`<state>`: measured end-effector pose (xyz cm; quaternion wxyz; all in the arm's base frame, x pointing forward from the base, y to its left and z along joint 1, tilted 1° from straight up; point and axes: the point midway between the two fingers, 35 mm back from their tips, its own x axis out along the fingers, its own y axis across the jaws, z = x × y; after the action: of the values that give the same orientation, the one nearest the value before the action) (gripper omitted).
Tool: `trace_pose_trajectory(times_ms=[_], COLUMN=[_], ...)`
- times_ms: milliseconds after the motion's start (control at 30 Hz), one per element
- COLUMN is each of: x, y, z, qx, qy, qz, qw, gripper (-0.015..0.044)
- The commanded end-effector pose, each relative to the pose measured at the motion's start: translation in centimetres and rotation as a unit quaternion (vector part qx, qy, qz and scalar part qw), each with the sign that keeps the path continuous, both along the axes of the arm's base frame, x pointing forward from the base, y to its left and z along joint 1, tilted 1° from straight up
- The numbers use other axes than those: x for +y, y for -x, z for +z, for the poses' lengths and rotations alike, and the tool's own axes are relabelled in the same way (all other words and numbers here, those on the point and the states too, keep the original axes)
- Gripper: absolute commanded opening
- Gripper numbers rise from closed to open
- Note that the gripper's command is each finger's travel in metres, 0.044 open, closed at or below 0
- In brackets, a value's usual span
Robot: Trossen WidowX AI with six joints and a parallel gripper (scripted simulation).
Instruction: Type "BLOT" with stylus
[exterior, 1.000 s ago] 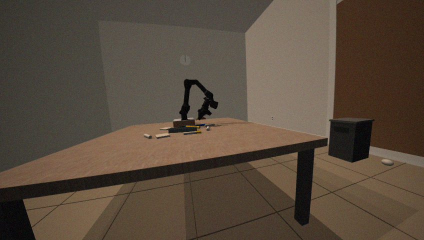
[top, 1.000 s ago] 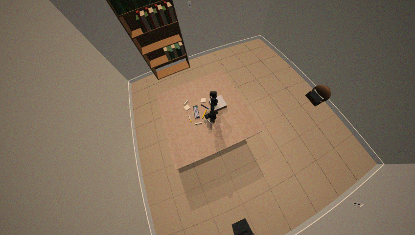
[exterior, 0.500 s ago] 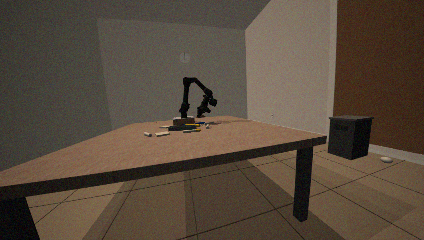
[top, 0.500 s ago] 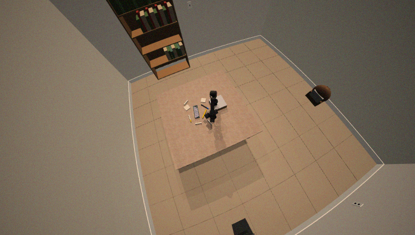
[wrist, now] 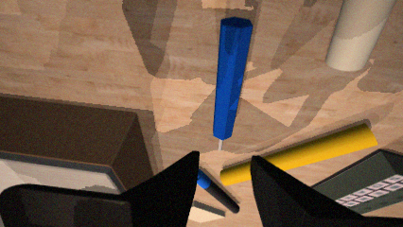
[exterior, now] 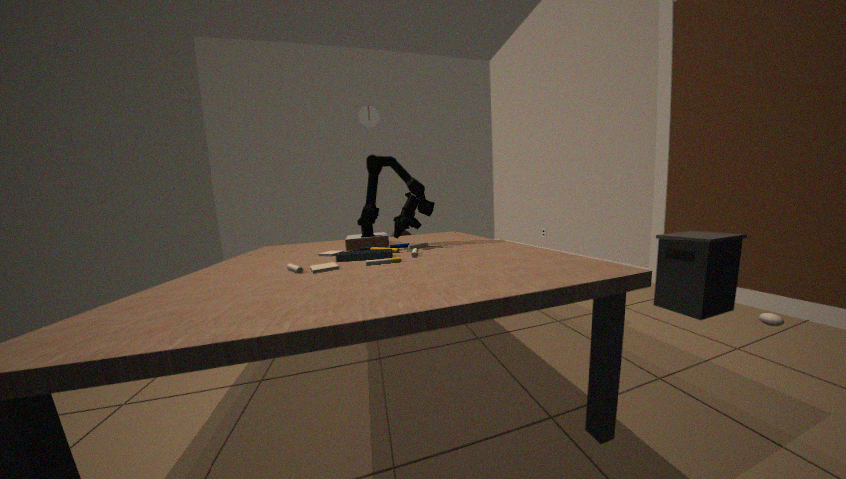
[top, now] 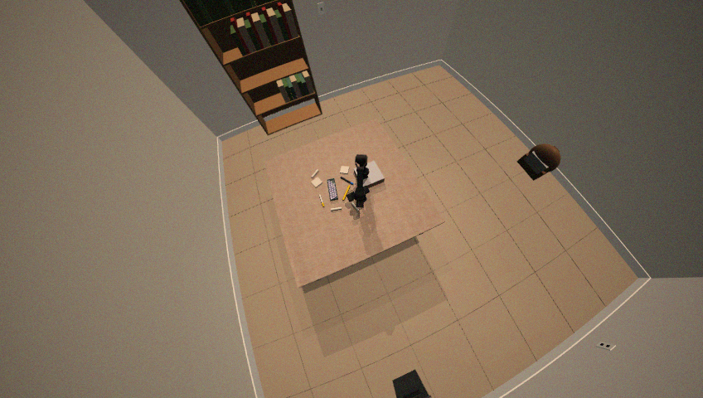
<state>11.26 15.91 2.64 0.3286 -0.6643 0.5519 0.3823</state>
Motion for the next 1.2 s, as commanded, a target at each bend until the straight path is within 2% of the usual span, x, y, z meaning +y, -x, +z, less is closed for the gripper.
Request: trace_pose_trajectory(times_ms=[0,1167], x=[-0.1,-0.1], y=[-0.1,-0.1], z=[-0.4,-3.1], qx=[-0.001,-0.001], qy=[0.001,0.001], qz=[0.002,0.002], qw=[1.0,1.0], gripper=[0.015,0.015])
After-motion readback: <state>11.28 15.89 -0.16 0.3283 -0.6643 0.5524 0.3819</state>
